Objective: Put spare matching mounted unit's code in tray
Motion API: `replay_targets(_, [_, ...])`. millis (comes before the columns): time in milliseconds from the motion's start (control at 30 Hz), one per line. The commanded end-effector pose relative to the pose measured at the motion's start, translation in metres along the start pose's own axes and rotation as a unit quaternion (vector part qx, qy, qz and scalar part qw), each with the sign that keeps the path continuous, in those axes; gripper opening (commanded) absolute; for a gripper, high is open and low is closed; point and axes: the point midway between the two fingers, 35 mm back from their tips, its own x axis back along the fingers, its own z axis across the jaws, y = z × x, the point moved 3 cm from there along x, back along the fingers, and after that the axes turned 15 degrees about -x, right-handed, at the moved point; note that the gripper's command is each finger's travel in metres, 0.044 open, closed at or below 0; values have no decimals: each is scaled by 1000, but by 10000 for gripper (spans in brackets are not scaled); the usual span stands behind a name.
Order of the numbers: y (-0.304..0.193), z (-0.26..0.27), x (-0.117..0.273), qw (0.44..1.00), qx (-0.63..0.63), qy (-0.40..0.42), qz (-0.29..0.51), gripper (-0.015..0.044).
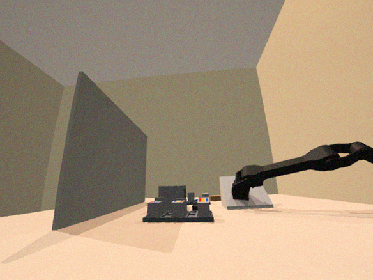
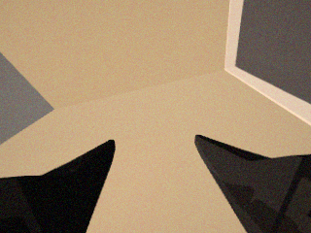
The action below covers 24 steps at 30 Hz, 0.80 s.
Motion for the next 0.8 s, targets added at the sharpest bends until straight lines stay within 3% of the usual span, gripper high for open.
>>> replay_targets(0, [0, 0, 0, 1000, 0, 0, 0, 426])
replay_targets(300, [15, -2, -14, 1000, 19, -2, -3, 440])
replay_targets(767, [164, 2, -116, 979, 197, -35, -34, 440])
